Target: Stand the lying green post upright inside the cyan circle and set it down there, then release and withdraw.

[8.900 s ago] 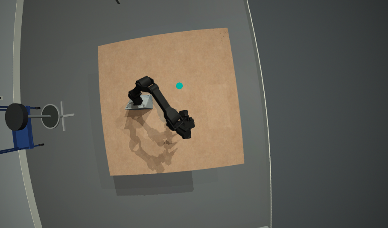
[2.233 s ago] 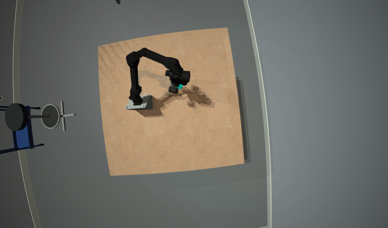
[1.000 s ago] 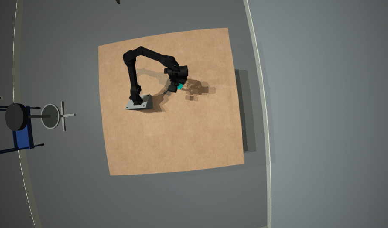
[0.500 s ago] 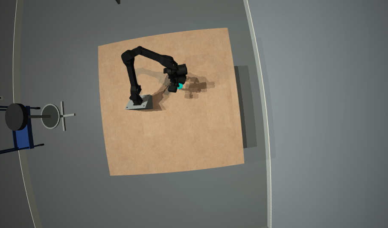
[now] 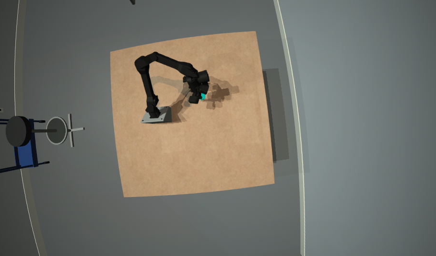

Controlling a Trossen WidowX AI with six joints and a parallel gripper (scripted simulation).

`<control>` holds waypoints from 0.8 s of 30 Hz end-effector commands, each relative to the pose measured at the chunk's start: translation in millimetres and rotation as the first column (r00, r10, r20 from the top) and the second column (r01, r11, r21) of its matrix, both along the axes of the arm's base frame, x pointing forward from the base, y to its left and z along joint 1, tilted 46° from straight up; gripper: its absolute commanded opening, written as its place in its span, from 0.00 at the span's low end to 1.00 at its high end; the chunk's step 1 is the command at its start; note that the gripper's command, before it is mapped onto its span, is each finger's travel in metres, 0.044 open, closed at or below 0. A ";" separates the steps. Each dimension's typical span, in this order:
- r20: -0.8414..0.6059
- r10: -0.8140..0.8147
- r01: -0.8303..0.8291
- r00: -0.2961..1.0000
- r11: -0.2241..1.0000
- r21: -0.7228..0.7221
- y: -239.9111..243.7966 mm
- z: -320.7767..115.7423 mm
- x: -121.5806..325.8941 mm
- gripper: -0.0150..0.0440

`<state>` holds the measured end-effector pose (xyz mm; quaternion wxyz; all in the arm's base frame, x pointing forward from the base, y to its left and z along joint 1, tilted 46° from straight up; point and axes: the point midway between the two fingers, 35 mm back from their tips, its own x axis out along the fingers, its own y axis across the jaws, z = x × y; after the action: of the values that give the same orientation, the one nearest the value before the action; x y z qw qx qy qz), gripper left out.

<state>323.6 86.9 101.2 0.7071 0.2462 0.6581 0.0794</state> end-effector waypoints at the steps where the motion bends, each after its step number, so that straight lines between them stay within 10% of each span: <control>1: 0.020 -0.008 0.009 1.000 1.000 -0.025 0.8 -1.6 -0.7 0.29; 24: 0.124 -0.047 0.062 0.991 0.991 -0.121 3.6 -8.8 1.8 0.29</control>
<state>325.8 89.9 92.8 0.7537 0.2176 0.6188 0.0404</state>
